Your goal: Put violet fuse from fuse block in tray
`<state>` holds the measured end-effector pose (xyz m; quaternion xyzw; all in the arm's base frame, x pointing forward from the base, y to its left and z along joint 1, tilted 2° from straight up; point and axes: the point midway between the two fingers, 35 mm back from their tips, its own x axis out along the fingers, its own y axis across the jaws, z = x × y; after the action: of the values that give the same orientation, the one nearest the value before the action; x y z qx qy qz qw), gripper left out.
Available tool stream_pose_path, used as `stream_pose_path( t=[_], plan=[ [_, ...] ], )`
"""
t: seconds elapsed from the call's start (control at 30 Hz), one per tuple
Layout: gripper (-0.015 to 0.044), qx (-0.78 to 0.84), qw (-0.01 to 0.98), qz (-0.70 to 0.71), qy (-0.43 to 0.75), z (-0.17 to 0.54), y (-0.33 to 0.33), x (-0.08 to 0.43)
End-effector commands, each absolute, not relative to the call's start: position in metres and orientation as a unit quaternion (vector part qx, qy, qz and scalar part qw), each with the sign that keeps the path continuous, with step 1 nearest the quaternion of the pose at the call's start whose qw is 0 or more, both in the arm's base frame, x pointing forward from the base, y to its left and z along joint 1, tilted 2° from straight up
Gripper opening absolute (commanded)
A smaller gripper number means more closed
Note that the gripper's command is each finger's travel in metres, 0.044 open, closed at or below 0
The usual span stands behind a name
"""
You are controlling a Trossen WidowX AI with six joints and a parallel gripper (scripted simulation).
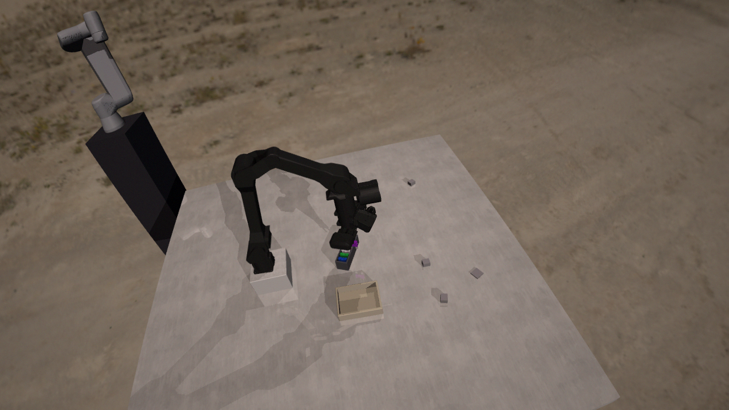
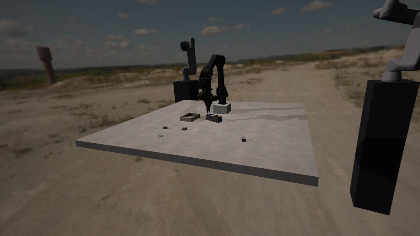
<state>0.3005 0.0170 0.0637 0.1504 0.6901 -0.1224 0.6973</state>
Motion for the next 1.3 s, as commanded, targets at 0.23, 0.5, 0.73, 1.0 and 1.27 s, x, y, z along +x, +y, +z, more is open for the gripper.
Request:
stream_pose_path(
  t=[0.23,0.5,0.73,1.0,1.27],
  plan=[
    [0.0000,0.148,0.700,-0.121,0.688,0.064,-0.039,0.309],
    [0.0000,0.147,0.700,-0.122,0.688,0.062,-0.083,0.307],
    [0.0000,0.146,0.700,-0.123,0.688,0.061,-0.122,0.300],
    [0.0000,0.146,0.699,-0.123,0.689,0.059,-0.152,0.291],
    [0.0000,0.146,0.699,-0.123,0.689,0.050,-0.152,0.292]
  ],
)
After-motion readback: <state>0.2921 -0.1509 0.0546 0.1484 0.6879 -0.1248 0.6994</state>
